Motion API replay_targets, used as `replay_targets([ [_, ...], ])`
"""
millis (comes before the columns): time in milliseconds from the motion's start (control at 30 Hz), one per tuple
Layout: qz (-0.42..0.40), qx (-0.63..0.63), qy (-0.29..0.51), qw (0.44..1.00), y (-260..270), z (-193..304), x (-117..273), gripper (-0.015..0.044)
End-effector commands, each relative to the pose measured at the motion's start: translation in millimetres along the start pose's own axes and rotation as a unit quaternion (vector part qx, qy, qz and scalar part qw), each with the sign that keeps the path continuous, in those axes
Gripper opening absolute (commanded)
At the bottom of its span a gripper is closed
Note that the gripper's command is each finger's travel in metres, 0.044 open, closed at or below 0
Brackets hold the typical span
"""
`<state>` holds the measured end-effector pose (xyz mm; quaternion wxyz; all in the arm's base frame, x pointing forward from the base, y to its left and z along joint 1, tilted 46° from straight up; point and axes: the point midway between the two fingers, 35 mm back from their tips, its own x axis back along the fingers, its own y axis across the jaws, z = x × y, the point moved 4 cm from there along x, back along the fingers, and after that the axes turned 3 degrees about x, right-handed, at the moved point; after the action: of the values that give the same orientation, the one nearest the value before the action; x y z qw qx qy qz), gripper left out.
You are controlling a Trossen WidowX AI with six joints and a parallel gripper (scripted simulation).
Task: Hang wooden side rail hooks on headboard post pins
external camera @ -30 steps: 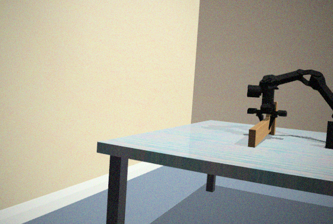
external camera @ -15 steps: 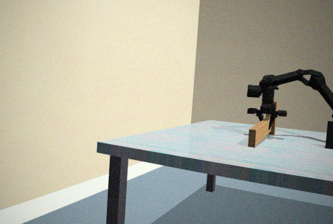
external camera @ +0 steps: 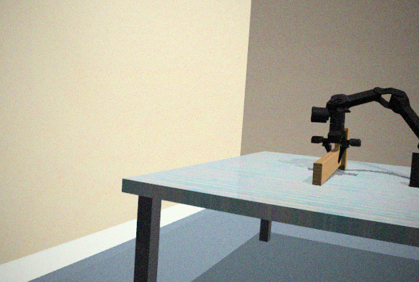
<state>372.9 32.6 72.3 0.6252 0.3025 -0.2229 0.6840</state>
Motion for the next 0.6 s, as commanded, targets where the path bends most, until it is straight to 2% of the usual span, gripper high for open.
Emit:
replay_targets([
  [0, 0.006, -0.002, 0.0, 1.0, -1.2, 2.7, 4.7, 0.0],
  [567, 0.006, -0.002, 0.0, 1.0, -0.1, 4.3, 3.3, 0.0],
])
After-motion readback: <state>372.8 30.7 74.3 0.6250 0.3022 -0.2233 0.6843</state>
